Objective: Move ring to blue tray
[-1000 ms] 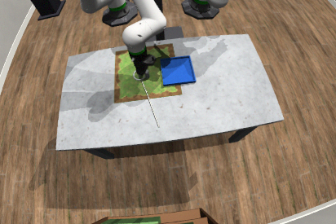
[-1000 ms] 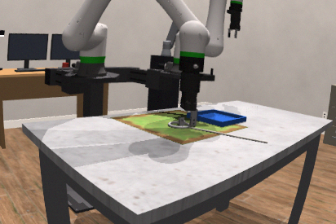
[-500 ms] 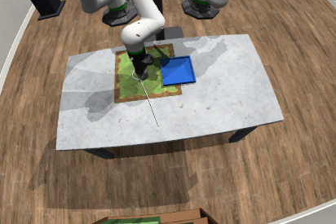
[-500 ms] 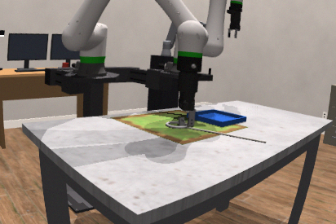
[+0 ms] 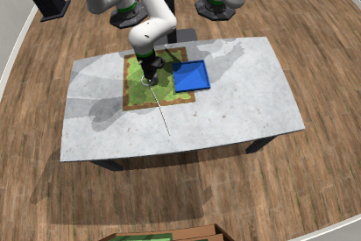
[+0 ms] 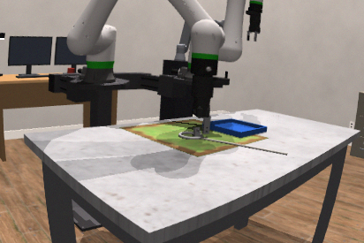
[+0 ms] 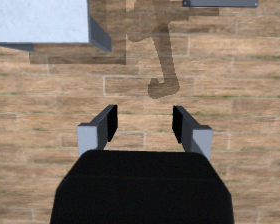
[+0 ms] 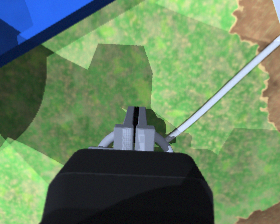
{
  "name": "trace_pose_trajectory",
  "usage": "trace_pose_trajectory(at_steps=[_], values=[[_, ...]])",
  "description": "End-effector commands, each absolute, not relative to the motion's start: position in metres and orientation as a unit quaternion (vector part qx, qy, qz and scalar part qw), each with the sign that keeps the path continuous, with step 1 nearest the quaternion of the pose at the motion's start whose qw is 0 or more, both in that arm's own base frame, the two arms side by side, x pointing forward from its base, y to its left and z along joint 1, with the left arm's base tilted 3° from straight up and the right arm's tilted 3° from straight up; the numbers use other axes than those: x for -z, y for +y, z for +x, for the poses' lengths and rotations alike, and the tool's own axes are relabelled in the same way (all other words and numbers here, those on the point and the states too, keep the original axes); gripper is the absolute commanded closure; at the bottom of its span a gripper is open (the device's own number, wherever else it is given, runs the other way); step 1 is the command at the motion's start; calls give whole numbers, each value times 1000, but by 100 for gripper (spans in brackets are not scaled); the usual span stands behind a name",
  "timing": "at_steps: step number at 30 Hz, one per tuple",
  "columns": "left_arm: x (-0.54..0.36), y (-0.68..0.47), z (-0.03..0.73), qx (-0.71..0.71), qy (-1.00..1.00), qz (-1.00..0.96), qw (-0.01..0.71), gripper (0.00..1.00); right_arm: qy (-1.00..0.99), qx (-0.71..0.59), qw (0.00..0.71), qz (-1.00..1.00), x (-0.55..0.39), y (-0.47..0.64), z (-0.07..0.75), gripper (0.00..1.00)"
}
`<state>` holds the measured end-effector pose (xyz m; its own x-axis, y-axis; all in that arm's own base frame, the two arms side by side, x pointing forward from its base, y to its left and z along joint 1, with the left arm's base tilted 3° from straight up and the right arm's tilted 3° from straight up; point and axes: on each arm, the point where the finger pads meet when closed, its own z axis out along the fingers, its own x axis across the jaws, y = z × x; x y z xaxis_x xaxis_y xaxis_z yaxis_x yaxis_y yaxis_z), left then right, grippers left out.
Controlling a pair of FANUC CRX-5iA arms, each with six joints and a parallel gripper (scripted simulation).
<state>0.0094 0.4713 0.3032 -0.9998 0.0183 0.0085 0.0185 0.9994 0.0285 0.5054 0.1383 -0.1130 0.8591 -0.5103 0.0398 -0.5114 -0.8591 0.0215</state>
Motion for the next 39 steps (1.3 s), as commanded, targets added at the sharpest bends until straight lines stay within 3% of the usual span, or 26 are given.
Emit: trace_pose_trajectory(at_steps=[1, 16, 39], values=[[-304, 471, 10, 15, -1000, -9, 4, 0, -265, -17, 15, 964, 107, 139, 506, 100], [-304, 471, 10, 15, -1000, -9, 4, 0, -265, -17, 15, 964, 53, 141, 505, 100], [-304, 471, 10, 15, -1000, -9, 4, 0, -265, -17, 15, 964, 50, 141, 505, 100]])
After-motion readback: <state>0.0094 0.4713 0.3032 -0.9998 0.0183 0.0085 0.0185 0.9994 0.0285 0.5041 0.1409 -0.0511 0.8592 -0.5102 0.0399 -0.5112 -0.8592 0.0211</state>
